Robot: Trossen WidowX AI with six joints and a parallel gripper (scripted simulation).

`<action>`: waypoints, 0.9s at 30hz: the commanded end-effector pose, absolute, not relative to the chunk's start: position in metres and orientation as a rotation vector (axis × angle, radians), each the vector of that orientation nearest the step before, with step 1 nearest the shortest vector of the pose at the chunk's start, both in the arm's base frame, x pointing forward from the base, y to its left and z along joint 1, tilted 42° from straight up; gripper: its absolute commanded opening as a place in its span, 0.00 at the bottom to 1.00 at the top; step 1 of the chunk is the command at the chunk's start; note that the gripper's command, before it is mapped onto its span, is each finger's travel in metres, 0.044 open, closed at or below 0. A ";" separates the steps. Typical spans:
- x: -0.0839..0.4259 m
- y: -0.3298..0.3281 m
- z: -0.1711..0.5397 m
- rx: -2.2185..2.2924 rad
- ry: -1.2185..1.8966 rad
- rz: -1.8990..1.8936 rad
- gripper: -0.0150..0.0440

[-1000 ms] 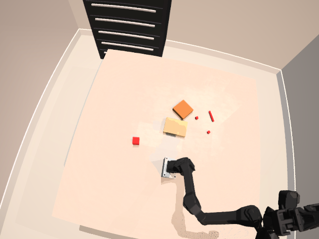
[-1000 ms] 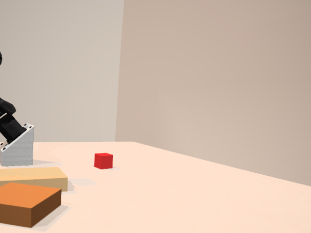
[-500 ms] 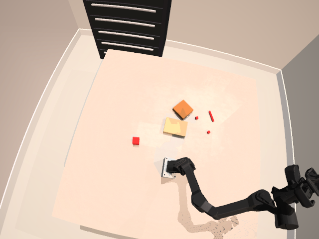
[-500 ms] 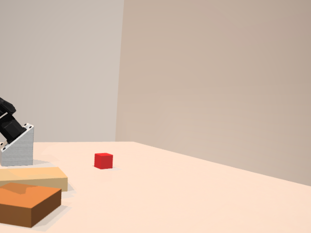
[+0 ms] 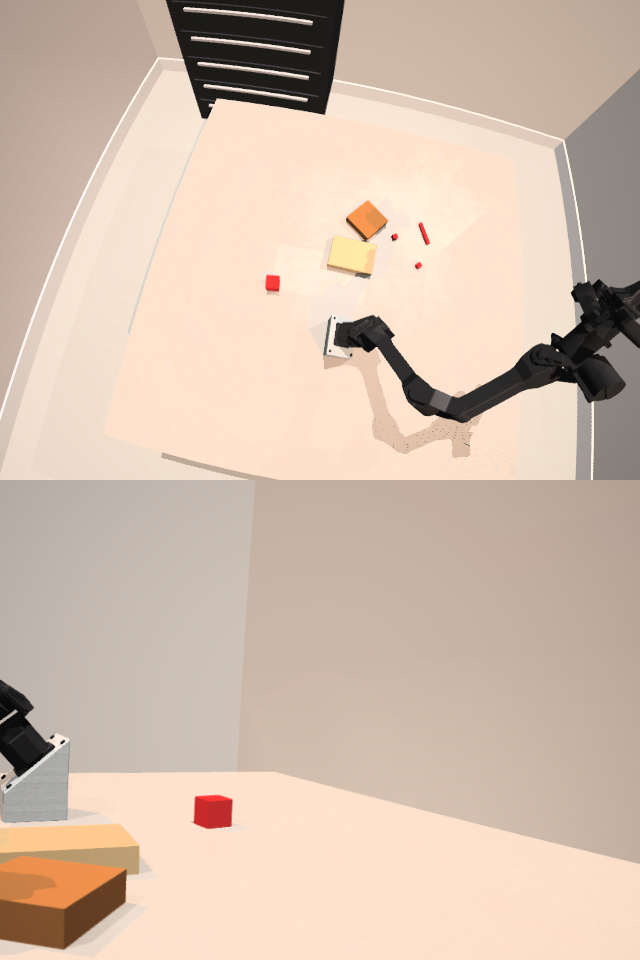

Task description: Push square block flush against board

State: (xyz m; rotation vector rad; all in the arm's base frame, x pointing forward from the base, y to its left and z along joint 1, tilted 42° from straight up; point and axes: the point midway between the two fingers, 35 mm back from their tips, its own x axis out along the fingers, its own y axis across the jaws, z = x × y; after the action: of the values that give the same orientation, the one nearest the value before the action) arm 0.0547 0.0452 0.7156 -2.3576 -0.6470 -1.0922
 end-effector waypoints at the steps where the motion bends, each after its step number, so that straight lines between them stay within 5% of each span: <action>1: 0.084 0.031 0.712 -2.293 -0.615 -0.992 0.25; 27: 0.287 -0.005 0.623 -2.027 -0.441 -0.371 0.25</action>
State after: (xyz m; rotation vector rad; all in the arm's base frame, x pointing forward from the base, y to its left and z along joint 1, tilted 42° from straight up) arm 0.2572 -0.0024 0.6439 -2.0424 -0.4814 -0.4538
